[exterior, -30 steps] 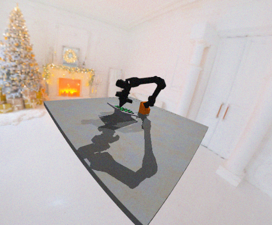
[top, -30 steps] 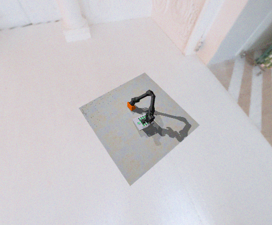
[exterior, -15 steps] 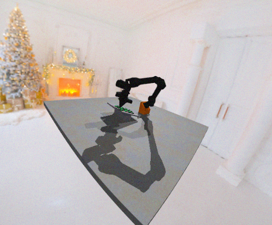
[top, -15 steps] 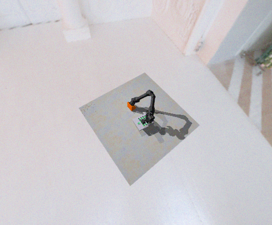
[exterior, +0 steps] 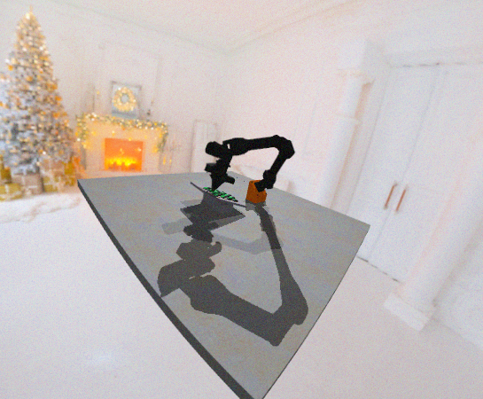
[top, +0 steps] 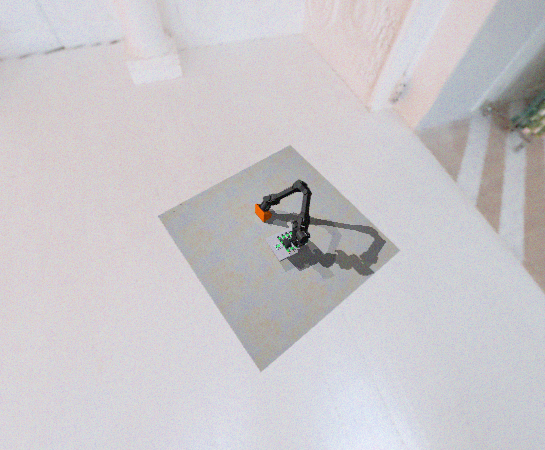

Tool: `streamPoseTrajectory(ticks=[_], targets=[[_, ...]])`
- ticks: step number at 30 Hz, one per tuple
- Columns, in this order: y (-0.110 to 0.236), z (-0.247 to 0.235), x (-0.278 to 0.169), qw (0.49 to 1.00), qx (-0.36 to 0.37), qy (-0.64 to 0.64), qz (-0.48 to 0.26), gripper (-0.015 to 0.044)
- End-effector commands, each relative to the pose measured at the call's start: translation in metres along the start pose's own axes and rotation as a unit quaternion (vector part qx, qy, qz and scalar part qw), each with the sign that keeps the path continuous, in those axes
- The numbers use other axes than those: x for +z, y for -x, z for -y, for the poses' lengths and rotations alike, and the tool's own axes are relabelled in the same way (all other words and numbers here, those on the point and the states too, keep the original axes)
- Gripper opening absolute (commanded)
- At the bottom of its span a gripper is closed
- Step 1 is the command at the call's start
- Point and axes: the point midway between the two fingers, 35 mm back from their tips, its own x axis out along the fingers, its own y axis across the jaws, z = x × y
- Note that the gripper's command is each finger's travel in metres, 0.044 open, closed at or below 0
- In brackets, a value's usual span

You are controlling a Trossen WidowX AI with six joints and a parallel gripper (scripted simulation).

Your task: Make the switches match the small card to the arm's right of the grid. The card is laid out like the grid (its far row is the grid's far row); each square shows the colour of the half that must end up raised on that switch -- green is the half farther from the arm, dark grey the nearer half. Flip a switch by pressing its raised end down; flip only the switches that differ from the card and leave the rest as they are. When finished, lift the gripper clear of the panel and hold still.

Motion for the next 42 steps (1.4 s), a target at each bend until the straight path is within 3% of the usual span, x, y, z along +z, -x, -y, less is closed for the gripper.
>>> streamPoseTrajectory(ticks=[1,12,18,30,34,42], targets=[[-0.001,-0.001,0.000,1.000,0.003,-0.003,0.000,0.0000],[-0.003,-0.001,0.000,1.000,0.003,-0.003,0.000,0.0000],[0.062,0.000,-0.003,1.000,0.001,-0.004,0.012,0.0000],[0.062,0.033,-0.003,1.000,0.000,-0.003,0.013,0.0000],[0.030,0.033,-0.001,1.000,0.001,-0.003,0.001,0.0000],[0.023,0.033,-0.001,1.000,0.001,-0.003,0.000,0.0000]])
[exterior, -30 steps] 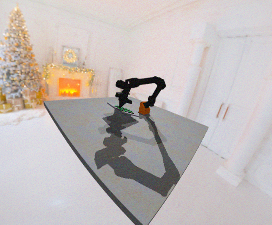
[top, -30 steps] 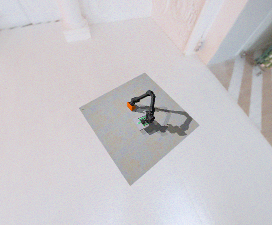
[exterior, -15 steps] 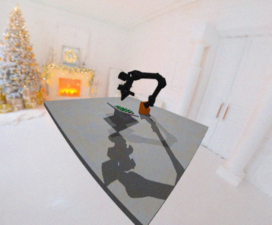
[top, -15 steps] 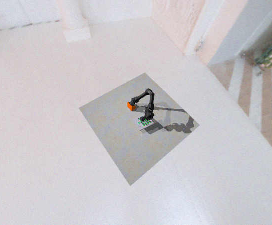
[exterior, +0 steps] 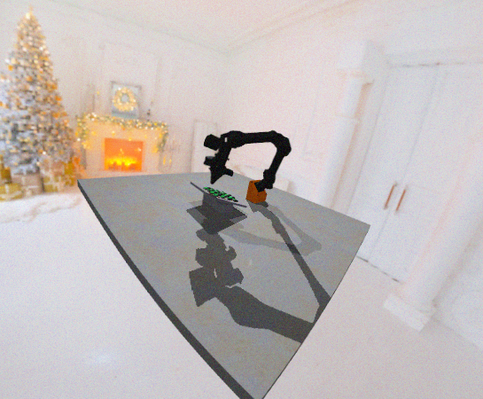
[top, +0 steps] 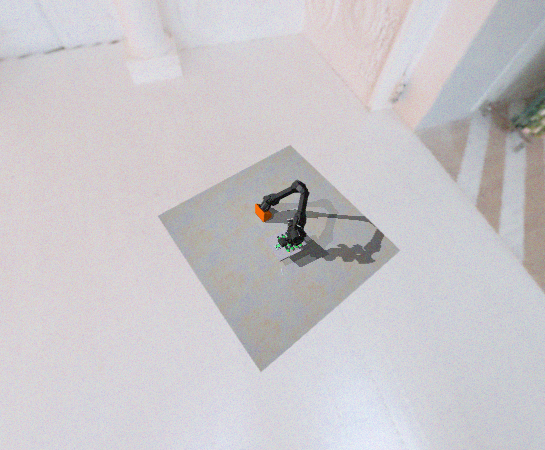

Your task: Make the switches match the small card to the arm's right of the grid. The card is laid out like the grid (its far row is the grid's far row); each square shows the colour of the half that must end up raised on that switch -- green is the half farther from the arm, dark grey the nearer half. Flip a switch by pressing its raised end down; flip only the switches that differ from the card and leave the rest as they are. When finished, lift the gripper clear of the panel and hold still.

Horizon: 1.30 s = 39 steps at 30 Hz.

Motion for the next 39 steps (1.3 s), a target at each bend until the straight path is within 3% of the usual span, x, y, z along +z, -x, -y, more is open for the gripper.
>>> streamPoseTrajectory(ticks=[1,39], targets=[[-0.009,0.001,0.001,1.000,-0.001,-0.003,0.001,0.0000],[-0.025,0.001,0.001,1.000,0.000,-0.003,0.001,0.0000]])
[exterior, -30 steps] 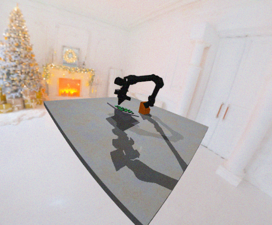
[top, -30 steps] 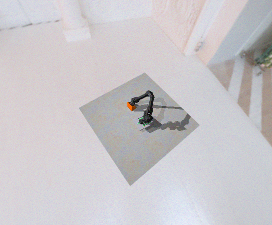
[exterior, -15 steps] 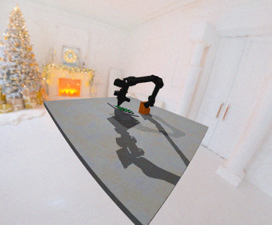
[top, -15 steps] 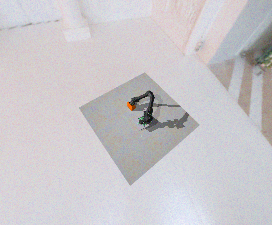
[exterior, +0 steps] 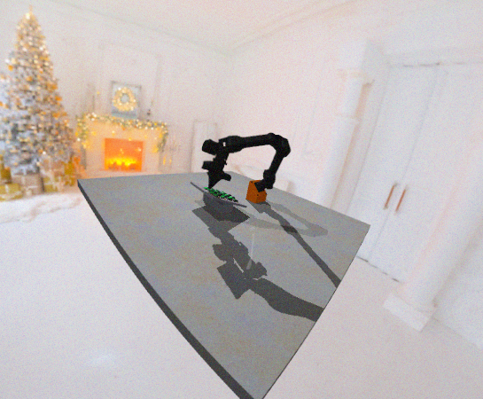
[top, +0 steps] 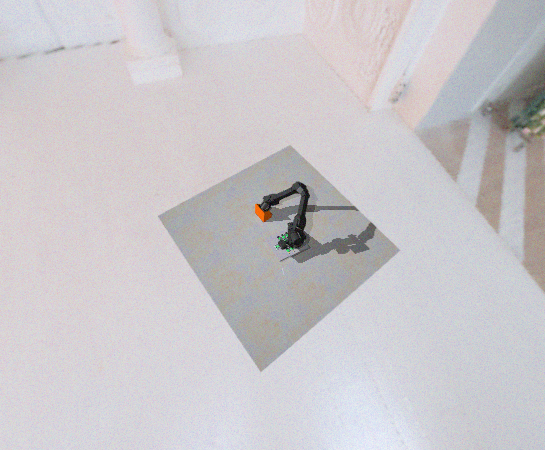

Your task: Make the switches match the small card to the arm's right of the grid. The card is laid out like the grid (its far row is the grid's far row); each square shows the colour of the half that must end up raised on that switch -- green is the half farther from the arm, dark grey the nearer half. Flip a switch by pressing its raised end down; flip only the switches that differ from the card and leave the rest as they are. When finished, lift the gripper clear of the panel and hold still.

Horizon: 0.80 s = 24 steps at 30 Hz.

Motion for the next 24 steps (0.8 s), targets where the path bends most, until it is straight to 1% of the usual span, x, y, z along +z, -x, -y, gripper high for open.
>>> streamPoseTrajectory(ticks=[1,24], targets=[[-0.0007,-0.0001,0.0003,1.000,0.001,-0.003,0.001,0.0000],[-0.0038,-0.0001,0.0004,1.000,0.001,-0.003,0.001,0.0000]])
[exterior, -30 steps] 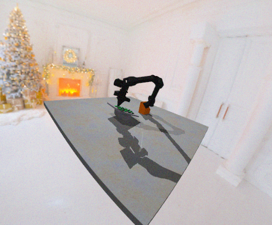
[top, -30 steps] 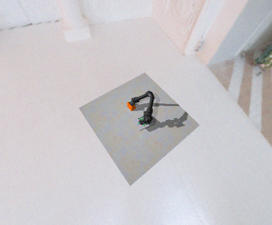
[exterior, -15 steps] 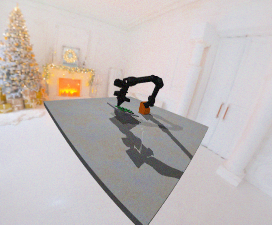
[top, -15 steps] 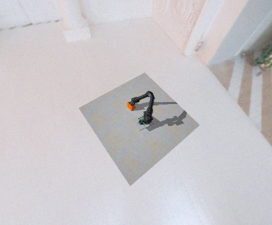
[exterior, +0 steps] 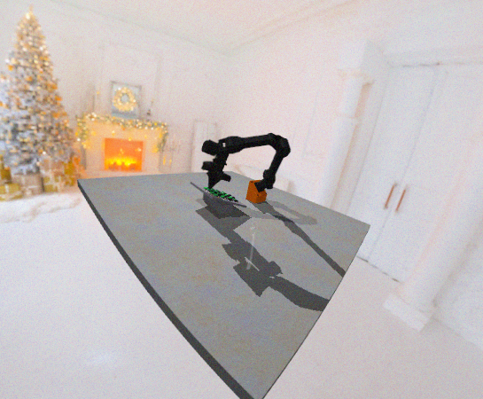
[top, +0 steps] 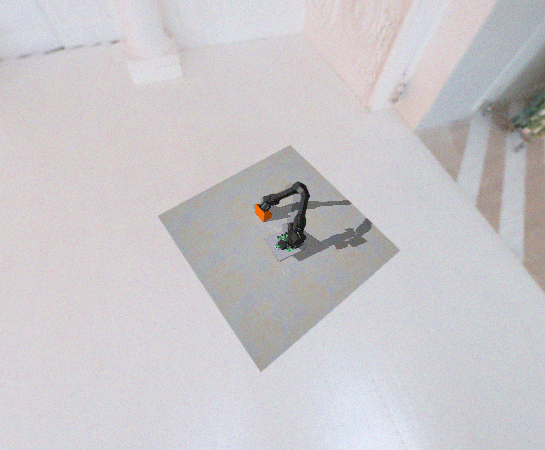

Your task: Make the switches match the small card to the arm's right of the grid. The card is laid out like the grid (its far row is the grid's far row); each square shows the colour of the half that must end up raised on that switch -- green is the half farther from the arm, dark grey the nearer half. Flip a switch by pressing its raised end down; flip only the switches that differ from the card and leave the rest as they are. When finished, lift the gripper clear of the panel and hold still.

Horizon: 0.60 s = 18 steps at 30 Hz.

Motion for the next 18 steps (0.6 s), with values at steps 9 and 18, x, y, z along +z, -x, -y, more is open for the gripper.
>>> streamPoseTrajectory(ticks=[9,18], targets=[[-0.0021,-0.0002,0.0002,1.000,0.001,-0.003,0.000,0.0000],[-0.0033,-0.0002,0.0002,1.000,0.001,-0.003,0.000,0.0000]])
